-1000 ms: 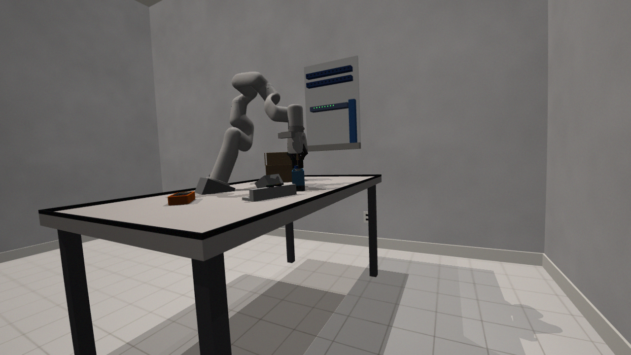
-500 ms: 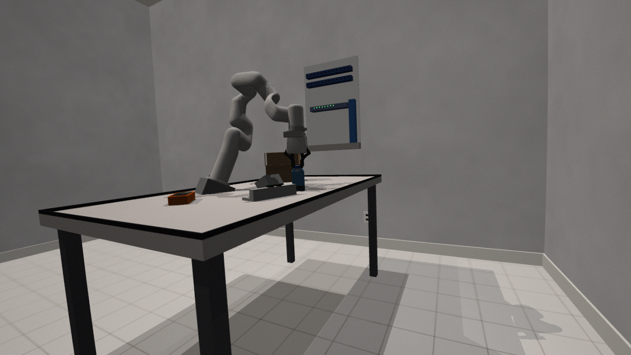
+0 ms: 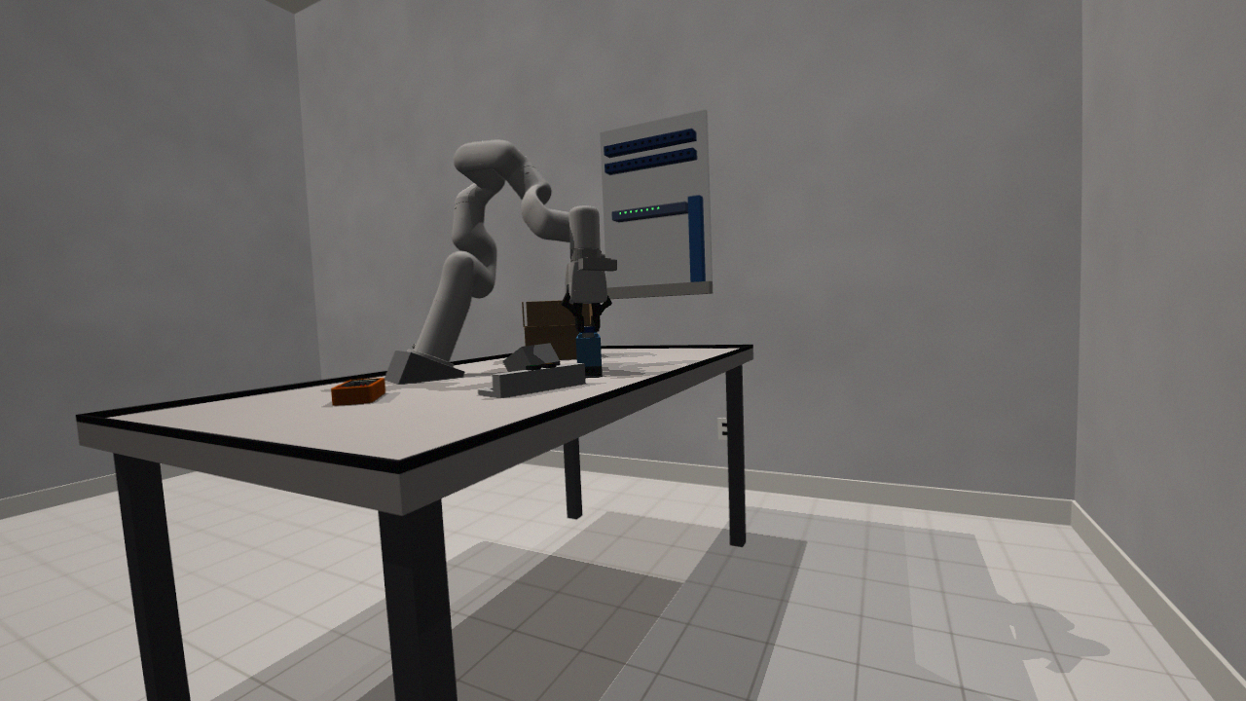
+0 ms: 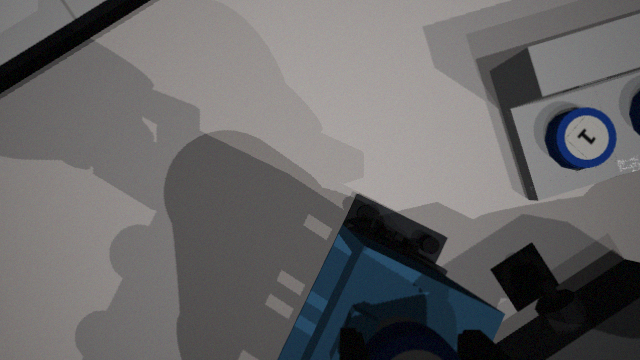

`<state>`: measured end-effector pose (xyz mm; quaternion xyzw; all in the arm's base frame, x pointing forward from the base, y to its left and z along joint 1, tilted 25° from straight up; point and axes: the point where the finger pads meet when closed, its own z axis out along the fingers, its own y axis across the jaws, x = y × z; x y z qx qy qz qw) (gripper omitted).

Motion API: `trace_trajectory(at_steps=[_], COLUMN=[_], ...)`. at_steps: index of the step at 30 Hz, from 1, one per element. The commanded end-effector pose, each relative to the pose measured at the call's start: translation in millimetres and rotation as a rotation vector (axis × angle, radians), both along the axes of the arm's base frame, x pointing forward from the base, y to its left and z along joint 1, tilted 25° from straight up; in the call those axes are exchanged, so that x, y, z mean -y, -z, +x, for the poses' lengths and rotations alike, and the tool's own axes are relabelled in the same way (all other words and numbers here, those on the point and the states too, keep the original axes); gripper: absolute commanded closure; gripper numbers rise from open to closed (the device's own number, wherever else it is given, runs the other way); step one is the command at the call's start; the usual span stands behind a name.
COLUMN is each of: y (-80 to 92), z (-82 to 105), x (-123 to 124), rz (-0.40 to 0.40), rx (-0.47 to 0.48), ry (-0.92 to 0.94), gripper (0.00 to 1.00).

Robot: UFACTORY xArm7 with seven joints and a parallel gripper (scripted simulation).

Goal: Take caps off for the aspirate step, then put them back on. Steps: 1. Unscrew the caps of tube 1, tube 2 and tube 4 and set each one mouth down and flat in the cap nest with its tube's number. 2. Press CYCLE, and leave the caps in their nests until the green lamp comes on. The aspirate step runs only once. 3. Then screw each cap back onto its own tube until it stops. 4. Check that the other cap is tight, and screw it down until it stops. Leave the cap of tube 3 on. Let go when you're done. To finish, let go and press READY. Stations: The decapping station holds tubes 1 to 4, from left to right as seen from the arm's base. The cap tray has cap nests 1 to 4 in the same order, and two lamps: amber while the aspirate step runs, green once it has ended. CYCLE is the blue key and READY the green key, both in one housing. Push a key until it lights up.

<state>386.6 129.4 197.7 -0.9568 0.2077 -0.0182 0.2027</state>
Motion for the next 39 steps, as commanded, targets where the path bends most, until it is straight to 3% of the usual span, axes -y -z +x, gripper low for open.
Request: trace_trajectory(at_steps=[1,4,10,11,23,27,31,33,39], y=[-1.7,-1.8,-1.8,-1.8,-1.7,-1.6,-1.6,-1.6,-1.6], z=[1.4,1.4,1.4,1.4,1.3,1.4,1.4,1.4,1.4], x=[0.8,0.8,0.8,0.8,0.8,0.8,0.8,0.8,0.8], rz=[0.0,-0.014,-0.014,-0.014,-0.014,0.023,0.033,0.054,0.087], rx=[0.09,0.138,0.138,0.138,0.137,0.017,-0.015,-0.088,-0.194], ry=[-0.212,-0.322,-0.322,-0.322,-0.322,-0.042,0.032,0.202,0.447], gripper=[1.0,1.0,1.0,0.54,0.54,0.54,0.54,0.54,0.54])
